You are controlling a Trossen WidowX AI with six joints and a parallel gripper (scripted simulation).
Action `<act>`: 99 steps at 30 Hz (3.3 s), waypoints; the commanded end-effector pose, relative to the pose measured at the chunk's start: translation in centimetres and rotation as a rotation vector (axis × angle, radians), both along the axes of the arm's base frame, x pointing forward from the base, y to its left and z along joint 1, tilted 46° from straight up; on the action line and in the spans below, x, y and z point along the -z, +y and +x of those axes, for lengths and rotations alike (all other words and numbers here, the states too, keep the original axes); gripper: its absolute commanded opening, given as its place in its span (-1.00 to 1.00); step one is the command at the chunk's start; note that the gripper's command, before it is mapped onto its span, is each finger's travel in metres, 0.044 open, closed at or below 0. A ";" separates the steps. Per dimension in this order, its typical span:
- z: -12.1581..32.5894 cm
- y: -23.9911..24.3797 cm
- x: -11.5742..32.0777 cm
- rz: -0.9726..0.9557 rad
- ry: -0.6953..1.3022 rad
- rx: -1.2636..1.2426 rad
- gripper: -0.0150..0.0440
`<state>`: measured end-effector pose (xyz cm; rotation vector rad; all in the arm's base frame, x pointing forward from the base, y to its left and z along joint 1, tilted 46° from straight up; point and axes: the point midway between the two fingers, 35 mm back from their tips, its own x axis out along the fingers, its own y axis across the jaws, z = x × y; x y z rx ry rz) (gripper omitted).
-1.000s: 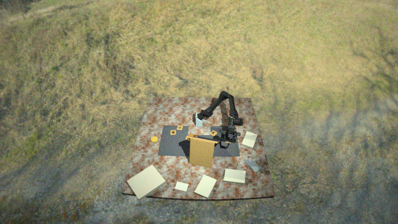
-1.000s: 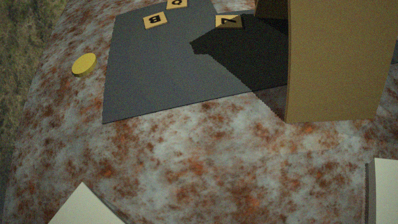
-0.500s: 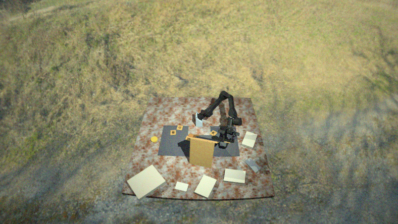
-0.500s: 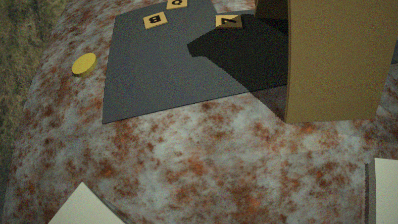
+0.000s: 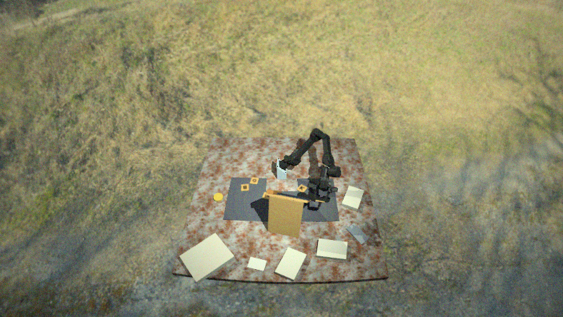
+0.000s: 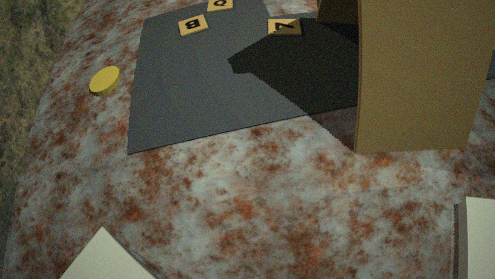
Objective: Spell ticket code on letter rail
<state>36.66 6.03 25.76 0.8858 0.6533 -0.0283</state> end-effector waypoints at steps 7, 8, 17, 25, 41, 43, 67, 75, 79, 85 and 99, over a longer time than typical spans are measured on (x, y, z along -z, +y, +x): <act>-0.2 -0.3 0.5 -0.002 0.001 -0.003 -0.49; -0.2 -0.3 0.5 -0.002 0.001 -0.003 -0.49; -0.3 -0.6 0.9 -0.002 0.001 -0.003 -0.49; -0.4 -0.9 1.1 -0.003 0.002 -0.003 -0.49; -0.6 -1.4 1.7 -0.003 0.002 -0.003 -0.49; -0.6 -1.5 1.8 -0.003 0.002 -0.003 -0.49; -1.0 -2.3 2.7 -0.004 0.003 -0.003 -0.49; -1.1 -2.5 3.0 -0.004 0.003 -0.003 -0.49; -1.1 -2.7 3.2 -0.004 0.004 -0.003 -0.49; -1.2 -2.9 3.4 -0.004 0.004 -0.003 -0.49; -1.4 -3.3 3.9 -0.005 0.004 -0.003 -0.49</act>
